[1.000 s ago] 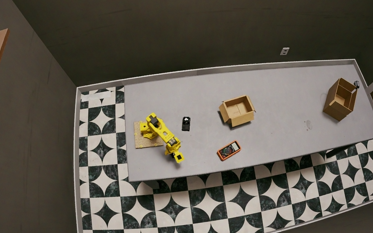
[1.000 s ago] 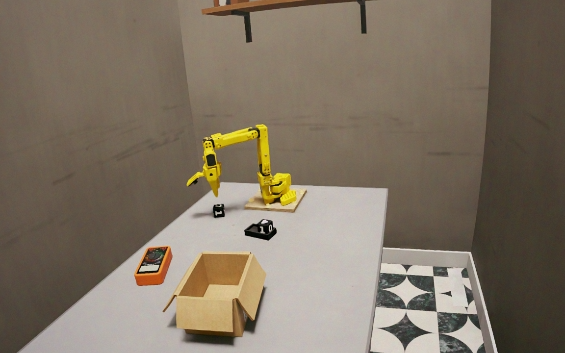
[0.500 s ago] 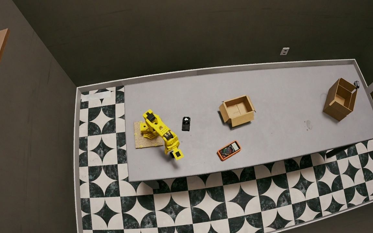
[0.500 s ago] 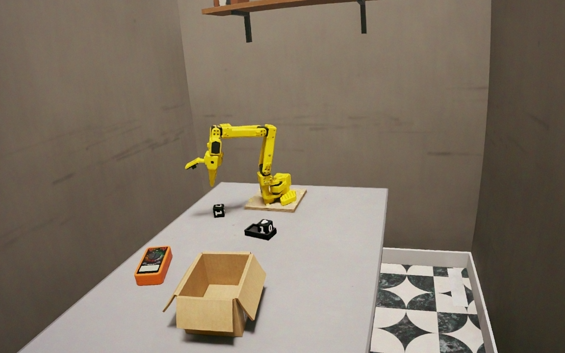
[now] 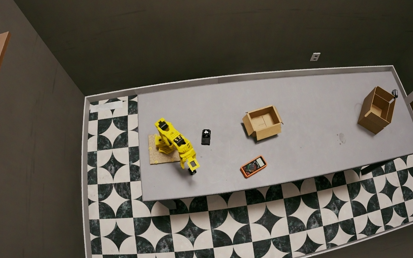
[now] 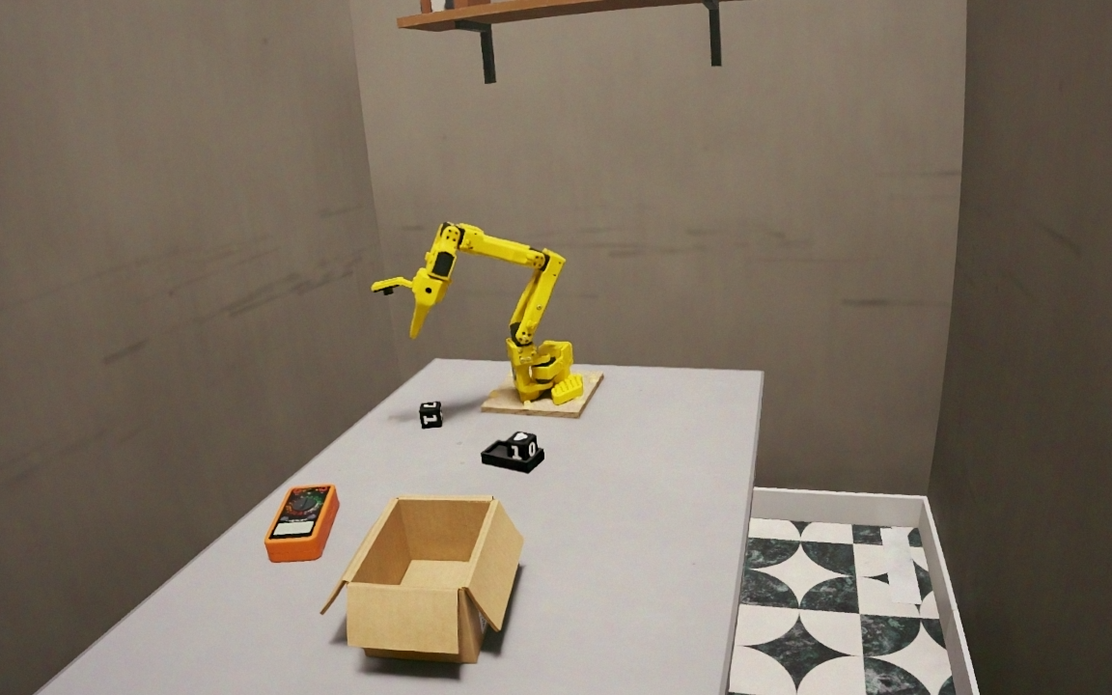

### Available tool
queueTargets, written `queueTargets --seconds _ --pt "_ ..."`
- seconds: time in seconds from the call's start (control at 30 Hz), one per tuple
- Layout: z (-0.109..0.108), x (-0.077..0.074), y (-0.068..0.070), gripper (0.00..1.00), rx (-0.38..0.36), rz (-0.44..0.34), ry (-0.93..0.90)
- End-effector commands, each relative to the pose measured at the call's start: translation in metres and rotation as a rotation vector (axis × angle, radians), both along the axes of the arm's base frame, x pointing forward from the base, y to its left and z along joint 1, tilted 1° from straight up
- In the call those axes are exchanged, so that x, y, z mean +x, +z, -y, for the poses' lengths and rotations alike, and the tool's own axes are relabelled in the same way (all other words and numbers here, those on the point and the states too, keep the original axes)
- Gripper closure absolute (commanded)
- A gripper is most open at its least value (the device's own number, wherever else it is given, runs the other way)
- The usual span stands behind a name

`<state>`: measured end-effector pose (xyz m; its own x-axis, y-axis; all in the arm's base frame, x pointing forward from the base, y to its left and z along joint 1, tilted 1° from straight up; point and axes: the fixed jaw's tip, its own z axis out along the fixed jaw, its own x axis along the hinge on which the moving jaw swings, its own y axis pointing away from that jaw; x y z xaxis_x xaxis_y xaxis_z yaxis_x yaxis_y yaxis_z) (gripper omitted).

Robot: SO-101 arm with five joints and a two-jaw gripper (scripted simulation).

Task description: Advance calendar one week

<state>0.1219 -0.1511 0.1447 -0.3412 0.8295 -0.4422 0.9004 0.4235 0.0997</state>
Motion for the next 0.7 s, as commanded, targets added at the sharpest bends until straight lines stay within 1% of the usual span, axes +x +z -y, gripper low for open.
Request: queueTargets --seconds 0.0,0.3,0.67 --pt "0.0004 -0.0018 0.0039 0.65 -0.01 0.015 -0.018" --pt "0.0003 -0.0019 0.0036 0.65 -0.015 0.009 -0.004" --pt "-0.0005 -0.0028 0.0011 0.65 -0.045 -0.033 0.094"
